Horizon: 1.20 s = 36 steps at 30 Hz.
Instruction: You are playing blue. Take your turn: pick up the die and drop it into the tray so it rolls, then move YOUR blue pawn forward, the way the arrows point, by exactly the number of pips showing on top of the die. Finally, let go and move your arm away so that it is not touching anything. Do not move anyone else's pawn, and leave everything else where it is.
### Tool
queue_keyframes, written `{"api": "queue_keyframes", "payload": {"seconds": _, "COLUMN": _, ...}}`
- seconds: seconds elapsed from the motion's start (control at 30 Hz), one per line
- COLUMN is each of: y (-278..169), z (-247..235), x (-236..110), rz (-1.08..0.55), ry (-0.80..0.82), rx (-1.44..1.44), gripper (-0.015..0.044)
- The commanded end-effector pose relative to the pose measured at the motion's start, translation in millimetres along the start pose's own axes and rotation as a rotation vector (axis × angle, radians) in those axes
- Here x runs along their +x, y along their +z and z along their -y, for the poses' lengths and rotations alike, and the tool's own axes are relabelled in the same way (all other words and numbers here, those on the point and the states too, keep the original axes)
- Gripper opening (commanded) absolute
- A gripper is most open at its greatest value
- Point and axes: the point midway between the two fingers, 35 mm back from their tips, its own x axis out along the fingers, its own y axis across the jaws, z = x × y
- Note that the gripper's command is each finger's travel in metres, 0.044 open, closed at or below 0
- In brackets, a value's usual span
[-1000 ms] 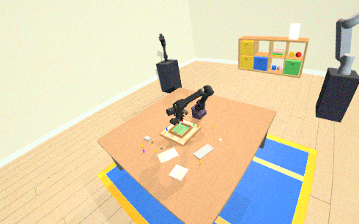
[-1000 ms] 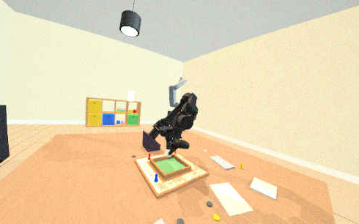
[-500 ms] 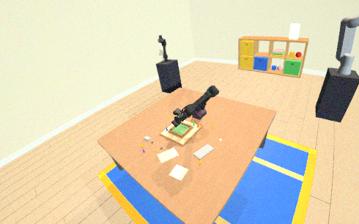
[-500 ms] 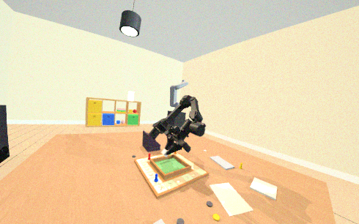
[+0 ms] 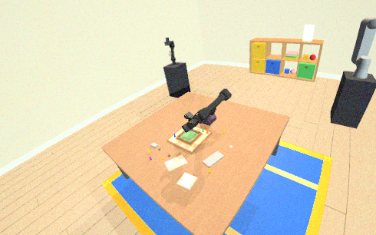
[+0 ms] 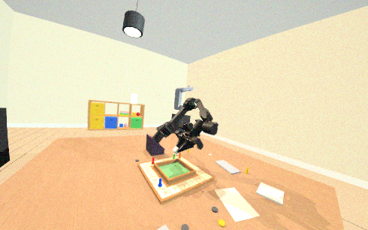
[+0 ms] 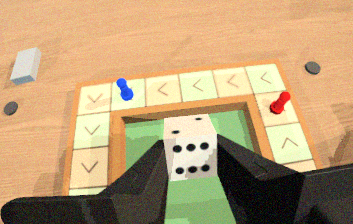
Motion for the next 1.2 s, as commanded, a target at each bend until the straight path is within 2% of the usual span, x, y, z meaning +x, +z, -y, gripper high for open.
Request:
{"api": "queue_keyframes", "payload": {"seconds": 0.0, "y": -0.1, "z": 3.9, "x": 2.0, "rz": 0.004, "ry": -0.014, "rx": 0.001, "gripper": 0.0}}
{"api": "queue_keyframes", "payload": {"seconds": 0.33, "y": -0.3, "z": 1.2, "x": 0.9, "rz": 0.0, "ry": -0.005, "rx": -0.001, "gripper": 0.0}}
{"api": "queue_keyframes", "payload": {"seconds": 0.6, "y": -0.3, "z": 1.2, "x": 0.9, "rz": 0.0, "ry": -0.005, "rx": -0.001, "gripper": 0.021}}
{"api": "queue_keyframes", "payload": {"seconds": 0.73, "y": 27.6, "z": 0.7, "x": -23.2, "rz": 0.006, "ry": -0.014, "rx": 0.0, "gripper": 0.0315}}
{"api": "queue_keyframes", "payload": {"seconds": 0.87, "y": 29.5, "z": 1.4, "x": -23.4, "rz": -0.01, "ry": -0.022, "rx": -0.003, "gripper": 0.042}}
{"api": "queue_keyframes", "payload": {"seconds": 0.93, "y": 25.3, "z": 4.8, "x": -10.1, "rz": -0.144, "ry": -0.07, "rx": -0.025, "gripper": 0.044}}
{"api": "queue_keyframes", "payload": {"seconds": 1.03, "y": 16.7, "z": 8.6, "x": 11.0, "rz": -0.471, "ry": -0.108, "rx": -0.041, "gripper": 0.044}}
{"api": "queue_keyframes", "payload": {"seconds": 1.1, "y": 14.4, "z": 6.6, "x": 18.2, "rz": -0.689, "ry": -0.072, "rx": -0.022, "gripper": 0.044}}
{"api": "queue_keyframes", "payload": {"seconds": 1.17, "y": 15.6, "z": 3.3, "x": 20.7, "rz": -0.824, "ry": -0.022, "rx": 0.003, "gripper": 0.044}}
